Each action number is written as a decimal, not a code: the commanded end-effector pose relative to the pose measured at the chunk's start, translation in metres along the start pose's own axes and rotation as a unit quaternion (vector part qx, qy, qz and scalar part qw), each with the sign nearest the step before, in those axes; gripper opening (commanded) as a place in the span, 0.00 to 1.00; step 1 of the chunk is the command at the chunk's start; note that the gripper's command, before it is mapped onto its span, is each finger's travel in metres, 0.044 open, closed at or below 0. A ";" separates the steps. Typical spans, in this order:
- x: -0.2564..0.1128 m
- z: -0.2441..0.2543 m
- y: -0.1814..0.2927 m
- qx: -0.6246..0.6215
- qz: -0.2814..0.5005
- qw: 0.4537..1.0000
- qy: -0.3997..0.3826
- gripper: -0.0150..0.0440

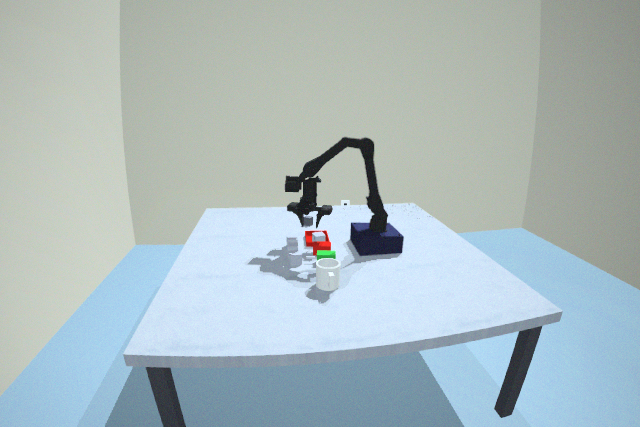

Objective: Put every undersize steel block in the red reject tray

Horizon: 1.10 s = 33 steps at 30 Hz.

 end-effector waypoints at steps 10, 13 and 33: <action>0.000 0.000 0.002 -0.002 0.000 1.000 -0.001 0.25; 0.000 0.000 0.002 -0.002 0.000 1.000 -0.001 0.25; 0.000 -0.001 0.001 0.001 0.000 1.000 0.001 0.79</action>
Point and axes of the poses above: the point midway between the two fingers, 35 mm back from their tips, its own x axis out along the fingers, its own z axis across the jaws, y = z × x, the point moved 1 cm from there along -x, back along the fingers, and after that the axes turned 13 degrees about x, right-handed, at the moved point
